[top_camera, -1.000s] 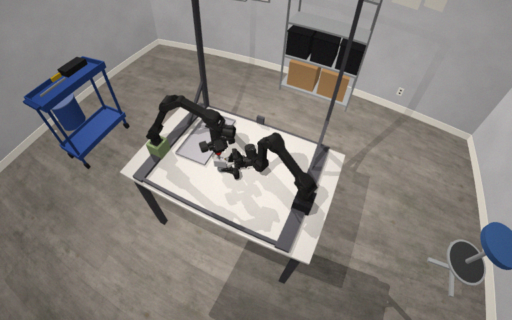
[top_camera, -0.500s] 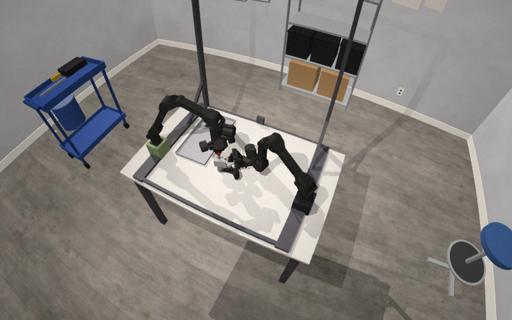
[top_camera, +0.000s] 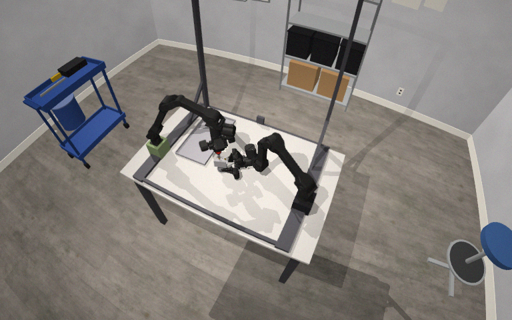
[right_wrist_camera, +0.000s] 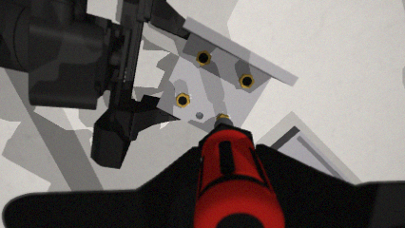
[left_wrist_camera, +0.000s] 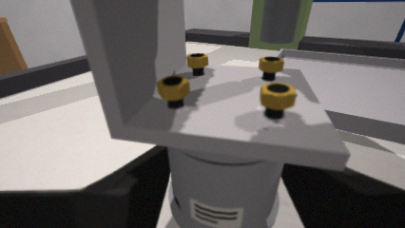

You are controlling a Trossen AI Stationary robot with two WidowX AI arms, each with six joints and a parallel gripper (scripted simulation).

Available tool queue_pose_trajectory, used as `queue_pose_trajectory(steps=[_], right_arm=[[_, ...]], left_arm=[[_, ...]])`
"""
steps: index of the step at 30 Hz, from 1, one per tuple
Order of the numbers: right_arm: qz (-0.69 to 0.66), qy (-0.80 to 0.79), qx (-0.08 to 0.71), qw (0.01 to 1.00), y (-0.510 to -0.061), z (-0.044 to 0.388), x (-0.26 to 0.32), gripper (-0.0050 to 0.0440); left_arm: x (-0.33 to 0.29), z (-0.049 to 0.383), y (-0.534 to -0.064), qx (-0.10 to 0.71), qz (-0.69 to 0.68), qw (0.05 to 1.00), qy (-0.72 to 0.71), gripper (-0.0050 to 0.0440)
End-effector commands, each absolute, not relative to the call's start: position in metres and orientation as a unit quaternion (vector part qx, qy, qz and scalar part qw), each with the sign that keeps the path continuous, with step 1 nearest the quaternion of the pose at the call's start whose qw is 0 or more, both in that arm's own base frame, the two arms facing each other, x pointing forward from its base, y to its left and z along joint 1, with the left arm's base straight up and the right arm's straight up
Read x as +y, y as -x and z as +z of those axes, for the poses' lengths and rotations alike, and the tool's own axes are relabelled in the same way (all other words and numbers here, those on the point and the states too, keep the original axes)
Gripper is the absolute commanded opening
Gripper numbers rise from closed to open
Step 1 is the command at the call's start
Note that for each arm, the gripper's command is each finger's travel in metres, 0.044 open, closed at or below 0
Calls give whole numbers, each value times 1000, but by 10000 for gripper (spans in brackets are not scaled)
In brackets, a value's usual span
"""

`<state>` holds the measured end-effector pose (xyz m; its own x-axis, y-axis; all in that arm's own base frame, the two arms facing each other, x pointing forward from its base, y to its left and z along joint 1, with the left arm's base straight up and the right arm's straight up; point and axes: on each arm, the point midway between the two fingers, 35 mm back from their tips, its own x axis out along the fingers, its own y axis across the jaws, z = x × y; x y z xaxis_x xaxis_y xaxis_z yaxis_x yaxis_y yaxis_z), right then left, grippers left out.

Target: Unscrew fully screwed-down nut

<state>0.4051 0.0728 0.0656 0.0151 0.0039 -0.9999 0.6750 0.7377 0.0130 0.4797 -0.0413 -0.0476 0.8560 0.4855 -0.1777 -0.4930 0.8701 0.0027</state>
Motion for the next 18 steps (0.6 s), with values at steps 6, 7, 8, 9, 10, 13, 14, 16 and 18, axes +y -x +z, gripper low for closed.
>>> queue_pose_trajectory(steps=[6,7,8,9,10,13,14,16,18], right_arm=[[-240,-272,632,685,-412,94,73,130],[-240,-272,632,685,-412,94,73,130],[-240,-272,632,685,-412,95,73,130],[-240,-272,632,685,-412,95,73,130],[-240,-272,632,685,-412,96,73,130],[-240,-272,632,685,-412,97,73,130],[-240,-272,632,685,-412,98,73,130],[-240,-272,632,685,-412,98,73,130],[-245,-268,640,677,-410,88,73,130]], left_arm=[[-42,-33,-487,70,254,964,31,245],[-42,-33,-487,70,254,964,31,245],[-42,-33,-487,70,254,964,31,245],[-42,-33,-487,70,254,964,31,245],[-42,-33,-487,70,254,964,31,245],[-42,-33,-487,70,254,964,31,245],[-42,-33,-487,70,254,964,31,245],[-42,-33,-487,70,254,964,31,245],[-42,-33,-487,70,254,964,31,245]])
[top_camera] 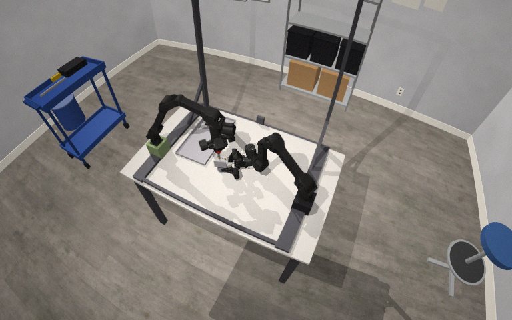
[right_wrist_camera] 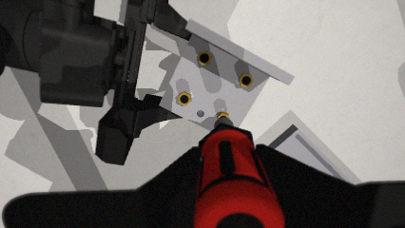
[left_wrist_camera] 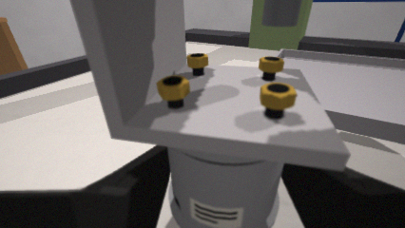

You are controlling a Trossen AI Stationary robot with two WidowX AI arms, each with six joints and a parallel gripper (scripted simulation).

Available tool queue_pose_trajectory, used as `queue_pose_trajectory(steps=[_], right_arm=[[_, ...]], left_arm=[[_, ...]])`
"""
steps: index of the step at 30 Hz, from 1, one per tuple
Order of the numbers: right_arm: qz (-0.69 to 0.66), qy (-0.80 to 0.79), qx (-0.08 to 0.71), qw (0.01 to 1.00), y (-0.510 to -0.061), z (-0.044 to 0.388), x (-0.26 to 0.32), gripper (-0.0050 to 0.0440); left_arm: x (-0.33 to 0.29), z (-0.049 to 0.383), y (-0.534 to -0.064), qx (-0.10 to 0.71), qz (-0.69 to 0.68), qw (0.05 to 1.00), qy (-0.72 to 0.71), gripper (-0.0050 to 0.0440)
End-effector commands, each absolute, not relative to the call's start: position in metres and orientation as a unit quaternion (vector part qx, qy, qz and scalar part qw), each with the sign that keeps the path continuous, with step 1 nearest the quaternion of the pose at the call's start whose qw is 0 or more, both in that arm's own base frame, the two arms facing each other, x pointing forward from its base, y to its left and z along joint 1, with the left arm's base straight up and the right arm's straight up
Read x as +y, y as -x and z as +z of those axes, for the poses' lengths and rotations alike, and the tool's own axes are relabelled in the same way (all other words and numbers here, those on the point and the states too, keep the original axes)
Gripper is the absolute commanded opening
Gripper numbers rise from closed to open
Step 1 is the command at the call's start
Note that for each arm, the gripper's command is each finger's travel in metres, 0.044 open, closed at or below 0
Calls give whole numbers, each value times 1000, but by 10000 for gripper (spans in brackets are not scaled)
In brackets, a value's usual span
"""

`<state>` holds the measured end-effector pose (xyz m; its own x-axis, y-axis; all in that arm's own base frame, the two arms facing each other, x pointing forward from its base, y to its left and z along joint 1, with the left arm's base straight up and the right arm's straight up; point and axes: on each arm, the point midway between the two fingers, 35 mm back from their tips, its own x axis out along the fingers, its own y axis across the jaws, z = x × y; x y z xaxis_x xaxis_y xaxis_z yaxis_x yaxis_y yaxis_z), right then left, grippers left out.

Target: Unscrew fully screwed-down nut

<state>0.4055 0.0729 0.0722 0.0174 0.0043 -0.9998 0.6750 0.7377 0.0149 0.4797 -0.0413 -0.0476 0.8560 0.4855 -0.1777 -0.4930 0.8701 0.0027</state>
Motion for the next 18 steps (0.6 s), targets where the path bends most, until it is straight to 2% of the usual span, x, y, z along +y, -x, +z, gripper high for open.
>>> queue_pose_trajectory(steps=[1,13,18], right_arm=[[-245,-268,640,677,-410,88,73,130],[-240,-272,632,685,-412,104,73,130],[-245,-268,640,677,-410,94,73,130]], left_arm=[[-42,-33,-487,70,254,964,31,245],[-42,-33,-487,70,254,964,31,245],[-42,-33,-487,70,254,964,31,245]])
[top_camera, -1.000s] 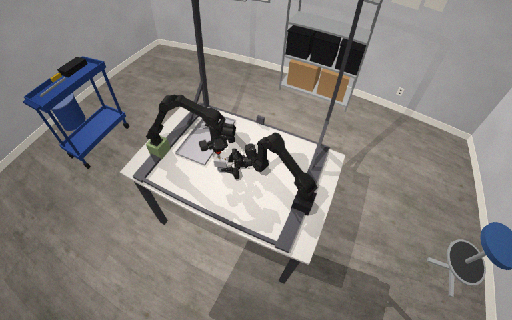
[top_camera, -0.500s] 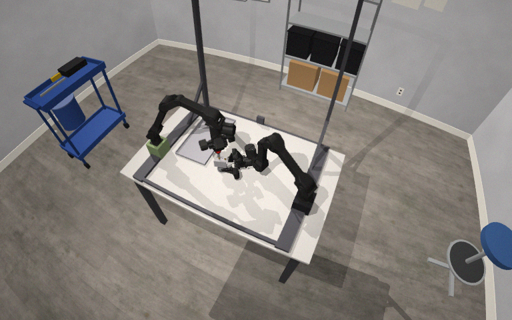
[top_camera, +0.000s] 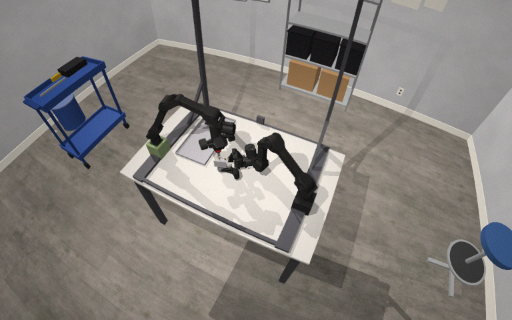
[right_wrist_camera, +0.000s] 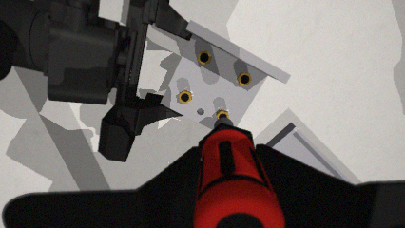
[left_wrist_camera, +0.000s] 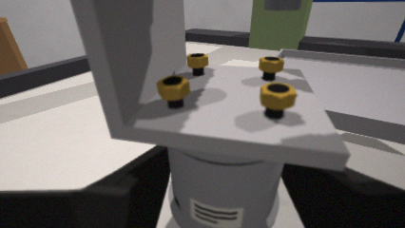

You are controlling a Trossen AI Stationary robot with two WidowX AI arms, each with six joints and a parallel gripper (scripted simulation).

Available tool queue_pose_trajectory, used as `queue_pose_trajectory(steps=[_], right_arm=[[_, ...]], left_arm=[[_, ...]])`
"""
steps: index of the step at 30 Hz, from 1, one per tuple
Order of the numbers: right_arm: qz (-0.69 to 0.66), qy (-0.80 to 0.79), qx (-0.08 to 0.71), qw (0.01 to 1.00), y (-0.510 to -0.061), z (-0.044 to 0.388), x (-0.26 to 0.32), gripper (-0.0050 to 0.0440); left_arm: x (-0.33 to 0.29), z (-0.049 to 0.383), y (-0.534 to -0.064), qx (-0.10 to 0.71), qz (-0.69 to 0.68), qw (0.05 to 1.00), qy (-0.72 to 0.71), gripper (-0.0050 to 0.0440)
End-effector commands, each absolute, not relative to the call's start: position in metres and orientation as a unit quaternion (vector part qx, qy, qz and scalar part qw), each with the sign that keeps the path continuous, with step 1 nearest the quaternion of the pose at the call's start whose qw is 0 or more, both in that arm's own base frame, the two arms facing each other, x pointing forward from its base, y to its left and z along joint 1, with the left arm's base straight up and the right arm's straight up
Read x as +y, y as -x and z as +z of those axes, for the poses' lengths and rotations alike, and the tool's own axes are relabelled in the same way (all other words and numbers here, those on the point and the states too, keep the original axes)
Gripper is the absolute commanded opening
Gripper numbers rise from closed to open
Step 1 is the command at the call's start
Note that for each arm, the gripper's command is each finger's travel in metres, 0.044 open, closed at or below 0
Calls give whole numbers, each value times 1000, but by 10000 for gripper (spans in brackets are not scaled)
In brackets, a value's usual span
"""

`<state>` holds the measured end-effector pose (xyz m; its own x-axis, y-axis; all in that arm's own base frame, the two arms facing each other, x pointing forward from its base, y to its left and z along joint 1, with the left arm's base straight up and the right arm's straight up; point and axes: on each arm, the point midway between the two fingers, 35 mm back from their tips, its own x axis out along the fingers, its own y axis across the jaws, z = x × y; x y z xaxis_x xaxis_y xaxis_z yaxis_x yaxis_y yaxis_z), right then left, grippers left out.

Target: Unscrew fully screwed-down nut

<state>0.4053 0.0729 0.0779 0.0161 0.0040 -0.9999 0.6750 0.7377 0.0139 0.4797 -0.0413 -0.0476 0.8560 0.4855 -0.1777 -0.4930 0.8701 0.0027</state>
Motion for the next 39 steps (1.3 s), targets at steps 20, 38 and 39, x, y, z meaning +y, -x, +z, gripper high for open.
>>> queue_pose_trajectory(steps=[20,38,39], right_arm=[[-240,-272,632,685,-411,111,73,130],[-240,-272,632,685,-411,118,73,130],[-240,-272,632,685,-411,118,73,130]], left_arm=[[-42,-33,-487,70,254,964,31,245],[-42,-33,-487,70,254,964,31,245],[-42,-33,-487,70,254,964,31,245]])
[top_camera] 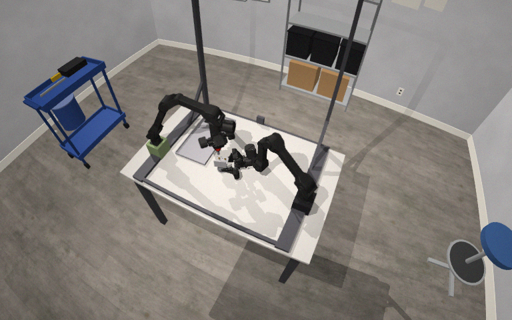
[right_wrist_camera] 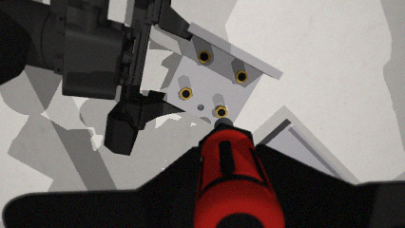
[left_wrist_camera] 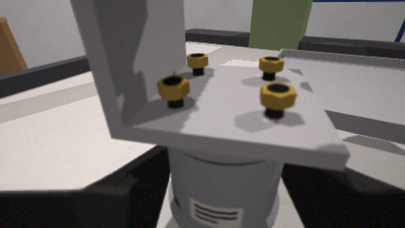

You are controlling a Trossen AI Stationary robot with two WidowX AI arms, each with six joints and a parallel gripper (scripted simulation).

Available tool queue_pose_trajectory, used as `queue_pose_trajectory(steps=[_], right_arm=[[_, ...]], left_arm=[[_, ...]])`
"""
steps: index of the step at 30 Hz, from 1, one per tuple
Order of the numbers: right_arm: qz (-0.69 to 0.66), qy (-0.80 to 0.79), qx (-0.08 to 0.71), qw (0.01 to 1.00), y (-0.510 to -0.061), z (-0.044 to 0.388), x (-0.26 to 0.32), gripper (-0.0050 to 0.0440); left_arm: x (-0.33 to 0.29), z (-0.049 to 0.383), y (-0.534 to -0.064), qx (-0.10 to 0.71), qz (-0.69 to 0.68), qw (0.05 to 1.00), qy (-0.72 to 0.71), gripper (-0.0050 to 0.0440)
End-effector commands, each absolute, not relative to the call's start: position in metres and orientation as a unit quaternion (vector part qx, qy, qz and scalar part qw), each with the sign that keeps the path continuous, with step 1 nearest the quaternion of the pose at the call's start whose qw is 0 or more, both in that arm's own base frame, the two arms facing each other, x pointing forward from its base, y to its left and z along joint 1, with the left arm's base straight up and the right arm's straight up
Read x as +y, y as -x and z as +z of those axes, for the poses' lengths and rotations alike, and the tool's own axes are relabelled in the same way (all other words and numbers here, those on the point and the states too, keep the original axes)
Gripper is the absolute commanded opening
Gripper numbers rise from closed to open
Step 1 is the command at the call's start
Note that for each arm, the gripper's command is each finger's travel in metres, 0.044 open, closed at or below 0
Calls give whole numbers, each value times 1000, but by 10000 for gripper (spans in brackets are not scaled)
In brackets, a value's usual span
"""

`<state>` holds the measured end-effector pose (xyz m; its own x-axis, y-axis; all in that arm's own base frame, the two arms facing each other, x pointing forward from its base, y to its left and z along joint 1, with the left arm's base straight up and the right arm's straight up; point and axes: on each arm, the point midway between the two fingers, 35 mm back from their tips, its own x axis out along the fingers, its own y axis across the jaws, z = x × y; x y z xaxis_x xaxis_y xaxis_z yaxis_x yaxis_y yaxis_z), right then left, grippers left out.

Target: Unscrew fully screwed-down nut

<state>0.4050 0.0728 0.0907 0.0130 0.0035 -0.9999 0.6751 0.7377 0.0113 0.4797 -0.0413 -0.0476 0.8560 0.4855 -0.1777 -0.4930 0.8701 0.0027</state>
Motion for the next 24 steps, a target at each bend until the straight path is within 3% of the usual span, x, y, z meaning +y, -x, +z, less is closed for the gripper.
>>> queue_pose_trajectory(steps=[1,24], right_arm=[[-240,-272,632,685,-411,119,73,130],[-240,-272,632,684,-410,127,73,130]], left_arm=[[-42,-33,-487,70,254,964,31,245],[-42,-33,-487,70,254,964,31,245]])
